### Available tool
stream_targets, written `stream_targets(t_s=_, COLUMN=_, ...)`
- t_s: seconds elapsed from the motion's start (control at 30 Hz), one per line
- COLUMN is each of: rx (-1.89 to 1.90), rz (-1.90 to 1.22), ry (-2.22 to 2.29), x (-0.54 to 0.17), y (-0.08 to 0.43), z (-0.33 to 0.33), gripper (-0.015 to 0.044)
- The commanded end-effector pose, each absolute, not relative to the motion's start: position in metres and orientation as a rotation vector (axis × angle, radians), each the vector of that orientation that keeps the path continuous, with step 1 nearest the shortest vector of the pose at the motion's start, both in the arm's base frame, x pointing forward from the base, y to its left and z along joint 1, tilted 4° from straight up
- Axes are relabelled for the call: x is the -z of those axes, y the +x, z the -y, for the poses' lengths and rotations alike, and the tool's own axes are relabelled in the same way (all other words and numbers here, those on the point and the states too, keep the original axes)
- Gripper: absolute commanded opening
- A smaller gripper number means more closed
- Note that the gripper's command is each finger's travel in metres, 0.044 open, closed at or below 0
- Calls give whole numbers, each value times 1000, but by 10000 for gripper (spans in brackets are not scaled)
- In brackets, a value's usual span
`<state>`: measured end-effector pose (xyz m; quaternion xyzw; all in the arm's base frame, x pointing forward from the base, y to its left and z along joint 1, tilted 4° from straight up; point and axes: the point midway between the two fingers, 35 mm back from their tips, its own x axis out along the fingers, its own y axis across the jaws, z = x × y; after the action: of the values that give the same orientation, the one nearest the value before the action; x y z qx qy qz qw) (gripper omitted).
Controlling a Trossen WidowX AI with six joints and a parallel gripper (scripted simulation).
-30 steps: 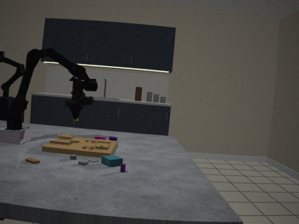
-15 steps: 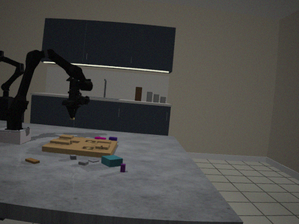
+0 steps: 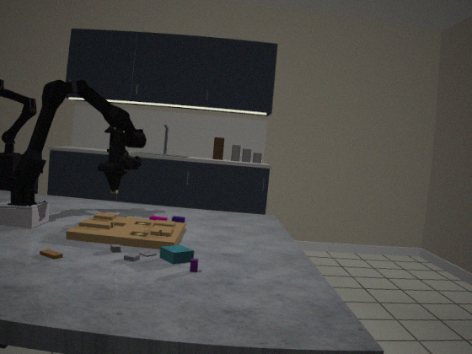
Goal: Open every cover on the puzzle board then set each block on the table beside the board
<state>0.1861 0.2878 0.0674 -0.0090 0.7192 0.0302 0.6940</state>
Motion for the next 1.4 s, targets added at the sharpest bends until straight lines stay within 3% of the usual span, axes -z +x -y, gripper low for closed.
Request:
stream_targets(t_s=0.0, rx=-61, rz=-1615, ry=-21, x=-58, y=185, z=-288, gripper=80)
stream_targets(t_s=1.37, rx=-61, rz=-1615, ry=-21, x=9, y=181, z=-289, gripper=80)
